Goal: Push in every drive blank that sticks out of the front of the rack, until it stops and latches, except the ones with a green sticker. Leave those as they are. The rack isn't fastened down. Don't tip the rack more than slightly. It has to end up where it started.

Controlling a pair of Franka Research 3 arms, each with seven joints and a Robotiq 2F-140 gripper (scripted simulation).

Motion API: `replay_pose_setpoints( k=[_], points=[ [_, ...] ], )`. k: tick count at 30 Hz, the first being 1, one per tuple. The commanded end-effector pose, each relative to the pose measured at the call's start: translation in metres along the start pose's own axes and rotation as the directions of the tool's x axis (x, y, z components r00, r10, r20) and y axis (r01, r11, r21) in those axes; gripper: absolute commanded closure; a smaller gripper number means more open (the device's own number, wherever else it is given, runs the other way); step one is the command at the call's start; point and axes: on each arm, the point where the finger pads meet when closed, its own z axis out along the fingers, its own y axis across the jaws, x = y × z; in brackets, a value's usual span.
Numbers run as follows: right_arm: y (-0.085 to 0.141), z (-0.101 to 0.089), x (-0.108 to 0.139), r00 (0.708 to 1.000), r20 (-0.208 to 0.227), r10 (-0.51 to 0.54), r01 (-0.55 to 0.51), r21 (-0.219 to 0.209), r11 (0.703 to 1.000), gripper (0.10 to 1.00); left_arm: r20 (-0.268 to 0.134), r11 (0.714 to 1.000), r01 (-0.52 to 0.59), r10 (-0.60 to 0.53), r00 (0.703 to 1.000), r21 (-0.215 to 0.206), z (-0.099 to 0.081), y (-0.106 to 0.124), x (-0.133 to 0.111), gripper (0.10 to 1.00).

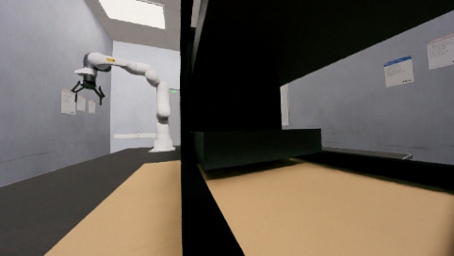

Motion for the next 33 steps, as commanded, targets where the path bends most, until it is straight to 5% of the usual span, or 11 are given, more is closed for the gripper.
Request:
replay_pose_setpoints(
  k=[1, 20, 33],
  points=[
    [0.001, 0.001, 0.0, 1.0, 0.004, -0.004, 0.004, -0.001, 1.0, 0.098, -0.009, 1.0, -0.021, 0.021, 1.0, -0.002, -0.007, 0.001, 0.002, 0.999],
    [0.001, 0.001, 0.0, 1.0, 0.004, -0.004, 0.004, -0.001, 1.0, 0.098, -0.009, 1.0, -0.021, 0.021, 1.0, -0.002, -0.007, 0.002, 0.002, 0.999],
    [0.001, 0.001, 0.0, 1.0, 0.004, -0.004, 0.004, -0.001, 1.0, 0.098, -0.009, 1.0, -0.021, 0.021, 1.0, -0.002, -0.008, 0.053, 0.003, 0.999]
  ],
)
